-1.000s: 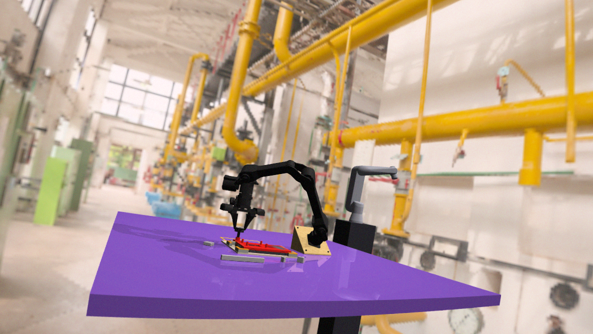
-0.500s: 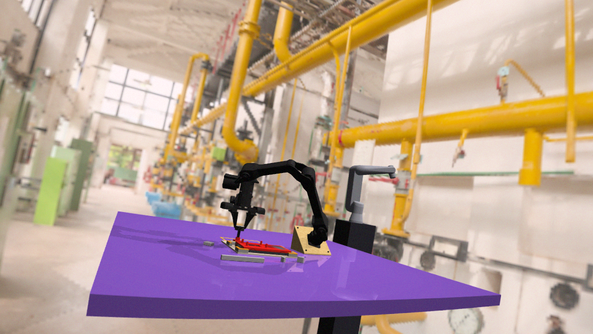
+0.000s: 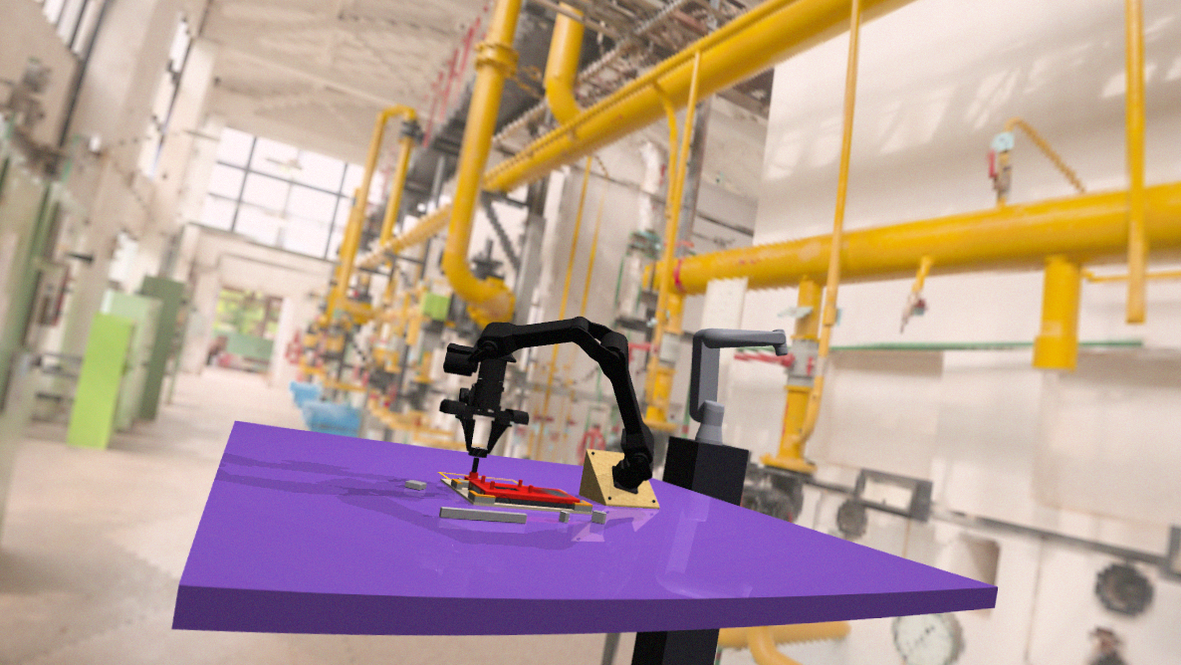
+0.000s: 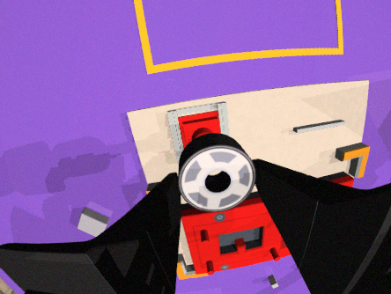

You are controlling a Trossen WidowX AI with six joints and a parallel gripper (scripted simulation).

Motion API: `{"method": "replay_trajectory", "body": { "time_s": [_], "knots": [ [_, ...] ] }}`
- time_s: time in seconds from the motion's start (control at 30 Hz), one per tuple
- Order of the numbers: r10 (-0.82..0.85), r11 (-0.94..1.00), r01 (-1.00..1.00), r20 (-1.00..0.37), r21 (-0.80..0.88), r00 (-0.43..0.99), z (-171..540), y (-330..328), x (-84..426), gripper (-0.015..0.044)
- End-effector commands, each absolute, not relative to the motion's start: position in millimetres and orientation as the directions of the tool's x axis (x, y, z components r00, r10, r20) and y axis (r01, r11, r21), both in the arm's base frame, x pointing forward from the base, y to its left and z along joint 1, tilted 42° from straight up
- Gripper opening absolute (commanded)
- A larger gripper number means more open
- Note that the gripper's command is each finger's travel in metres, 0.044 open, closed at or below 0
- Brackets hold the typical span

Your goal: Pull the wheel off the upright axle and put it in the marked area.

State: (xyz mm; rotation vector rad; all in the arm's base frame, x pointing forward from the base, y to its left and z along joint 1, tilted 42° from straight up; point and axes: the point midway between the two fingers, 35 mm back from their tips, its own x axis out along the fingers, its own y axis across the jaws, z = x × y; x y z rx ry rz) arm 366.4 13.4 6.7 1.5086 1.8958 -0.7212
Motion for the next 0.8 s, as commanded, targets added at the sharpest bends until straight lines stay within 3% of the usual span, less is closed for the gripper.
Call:
{"method": "replay_trajectory", "body": {
  "time_s": [0.0,0.37,0.77],
  "knots": [
    [0.646,0.204,0.978,-0.746,-0.037,-0.162,12,8,370,0.0],
    [0.646,0.204,0.978,-0.746,-0.037,-0.163,35,-9,371,0.0],
    [0.642,0.201,0.979,-0.749,-0.042,-0.164,2,-46,357,0.0]
  ]
}}
